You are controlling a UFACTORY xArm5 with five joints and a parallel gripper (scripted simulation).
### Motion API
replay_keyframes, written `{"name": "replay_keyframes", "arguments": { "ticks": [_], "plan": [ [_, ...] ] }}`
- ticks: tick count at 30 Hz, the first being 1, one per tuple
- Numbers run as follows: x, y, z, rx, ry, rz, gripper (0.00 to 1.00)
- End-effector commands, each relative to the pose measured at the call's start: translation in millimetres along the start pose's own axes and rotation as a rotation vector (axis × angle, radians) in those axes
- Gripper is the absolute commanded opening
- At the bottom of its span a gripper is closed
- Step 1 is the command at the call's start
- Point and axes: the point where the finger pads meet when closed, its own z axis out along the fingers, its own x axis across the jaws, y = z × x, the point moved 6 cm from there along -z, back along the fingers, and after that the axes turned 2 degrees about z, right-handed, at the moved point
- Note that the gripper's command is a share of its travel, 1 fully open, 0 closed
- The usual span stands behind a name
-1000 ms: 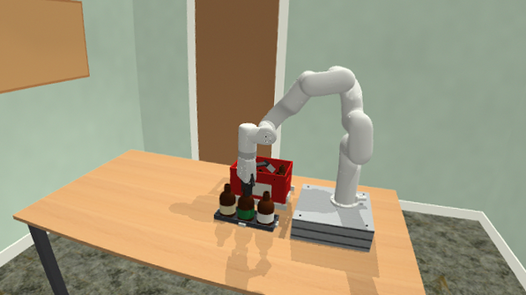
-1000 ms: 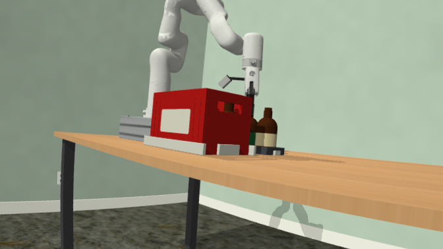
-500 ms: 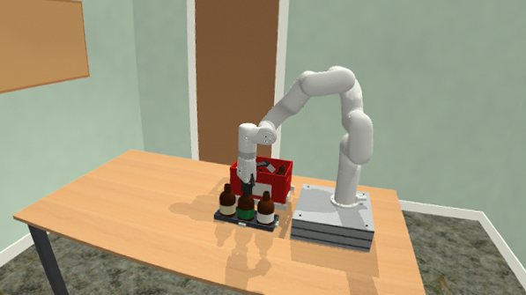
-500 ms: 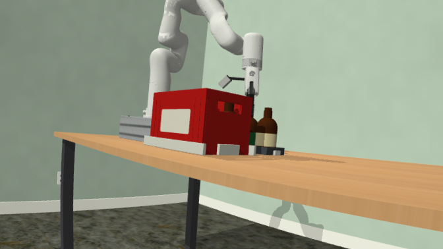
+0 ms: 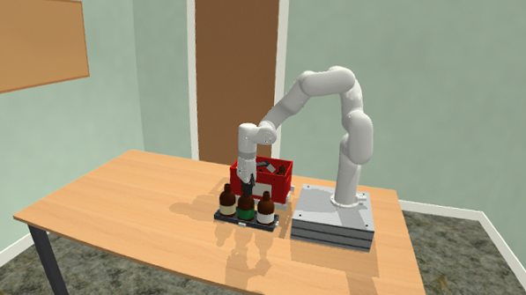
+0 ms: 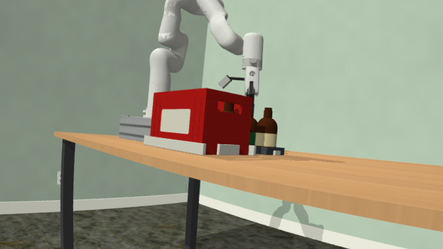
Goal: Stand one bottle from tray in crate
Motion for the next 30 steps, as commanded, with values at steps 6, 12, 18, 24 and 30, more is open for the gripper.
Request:
{"name": "replay_keyframes", "arguments": {
  "ticks": [6, 12, 18, 24, 30],
  "plan": [
    [-0.4, 1.0, -1.2, -0.003, -0.001, 0.0, 0.0],
    [-0.4, 0.9, -1.3, -0.003, -0.001, 0.0, 0.0],
    [-0.4, 0.9, -2.2, -0.003, -0.001, 0.0, 0.0],
    [-0.5, 0.6, -5.2, -0.003, -0.001, 0.0, 0.0],
    [-0.5, 0.3, -8.5, -0.003, -0.001, 0.0, 0.0]
  ]
}}
